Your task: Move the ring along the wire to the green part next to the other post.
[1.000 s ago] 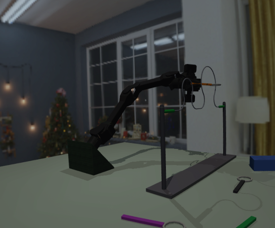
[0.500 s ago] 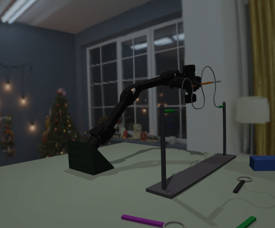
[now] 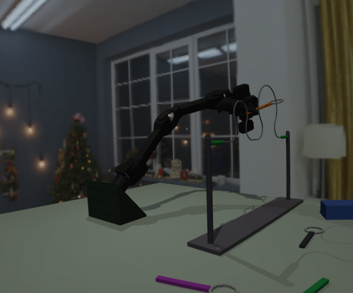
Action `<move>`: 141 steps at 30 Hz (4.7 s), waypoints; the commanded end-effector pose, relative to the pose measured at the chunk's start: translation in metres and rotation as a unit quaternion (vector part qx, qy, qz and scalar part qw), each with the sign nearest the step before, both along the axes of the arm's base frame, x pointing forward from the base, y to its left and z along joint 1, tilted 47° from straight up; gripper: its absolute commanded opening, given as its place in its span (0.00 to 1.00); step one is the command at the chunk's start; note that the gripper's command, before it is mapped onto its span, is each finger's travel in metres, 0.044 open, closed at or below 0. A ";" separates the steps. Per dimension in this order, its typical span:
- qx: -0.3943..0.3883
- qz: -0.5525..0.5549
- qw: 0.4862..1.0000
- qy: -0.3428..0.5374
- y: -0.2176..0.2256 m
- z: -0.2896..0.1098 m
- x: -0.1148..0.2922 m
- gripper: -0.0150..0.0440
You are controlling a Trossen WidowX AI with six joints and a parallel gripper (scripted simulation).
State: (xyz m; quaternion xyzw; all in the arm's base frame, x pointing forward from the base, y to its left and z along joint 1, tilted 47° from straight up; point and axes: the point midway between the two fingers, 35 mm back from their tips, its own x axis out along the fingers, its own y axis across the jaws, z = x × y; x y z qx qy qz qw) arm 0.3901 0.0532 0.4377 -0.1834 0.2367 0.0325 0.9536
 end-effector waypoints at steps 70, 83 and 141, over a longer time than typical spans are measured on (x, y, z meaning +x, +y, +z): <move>0.442 -0.019 0.897 0.007 0.031 0.002 0.000 0.00; 0.514 -0.022 0.858 0.008 0.036 0.005 0.000 0.00; 0.784 -0.034 0.620 0.011 0.050 0.028 0.000 0.00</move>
